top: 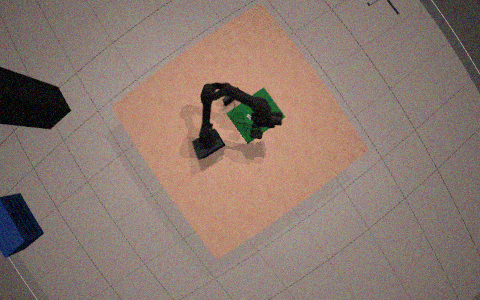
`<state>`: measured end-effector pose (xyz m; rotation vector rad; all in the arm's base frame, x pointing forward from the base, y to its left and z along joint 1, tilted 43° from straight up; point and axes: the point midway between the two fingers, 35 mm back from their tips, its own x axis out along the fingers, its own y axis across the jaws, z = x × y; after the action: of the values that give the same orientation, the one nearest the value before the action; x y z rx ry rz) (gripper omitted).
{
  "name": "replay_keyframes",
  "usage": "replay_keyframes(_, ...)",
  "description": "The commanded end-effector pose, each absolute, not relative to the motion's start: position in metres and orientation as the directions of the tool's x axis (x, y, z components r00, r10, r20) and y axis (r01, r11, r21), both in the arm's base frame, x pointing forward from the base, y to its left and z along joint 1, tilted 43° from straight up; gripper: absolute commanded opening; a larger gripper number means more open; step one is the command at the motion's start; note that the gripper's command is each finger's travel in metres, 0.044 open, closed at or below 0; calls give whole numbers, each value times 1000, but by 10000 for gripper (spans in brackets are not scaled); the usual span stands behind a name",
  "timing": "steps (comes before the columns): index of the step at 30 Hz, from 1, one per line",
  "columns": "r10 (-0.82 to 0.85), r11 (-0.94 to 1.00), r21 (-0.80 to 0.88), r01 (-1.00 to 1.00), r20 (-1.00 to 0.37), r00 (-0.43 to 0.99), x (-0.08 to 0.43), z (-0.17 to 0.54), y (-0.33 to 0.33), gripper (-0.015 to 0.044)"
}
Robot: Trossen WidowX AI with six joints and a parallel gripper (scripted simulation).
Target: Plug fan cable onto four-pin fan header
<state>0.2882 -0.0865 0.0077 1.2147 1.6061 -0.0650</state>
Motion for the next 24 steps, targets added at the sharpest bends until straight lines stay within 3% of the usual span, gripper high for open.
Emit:
replay_keyframes(1,668,469,502,727,-740,81,287,-2,-79,440)
replay_keyframes(8,671,467,505,726,-737,81,294,-66,-19,440)
replay_keyframes(24,671,467,505,726,-737,81,293,-69,-16,440)
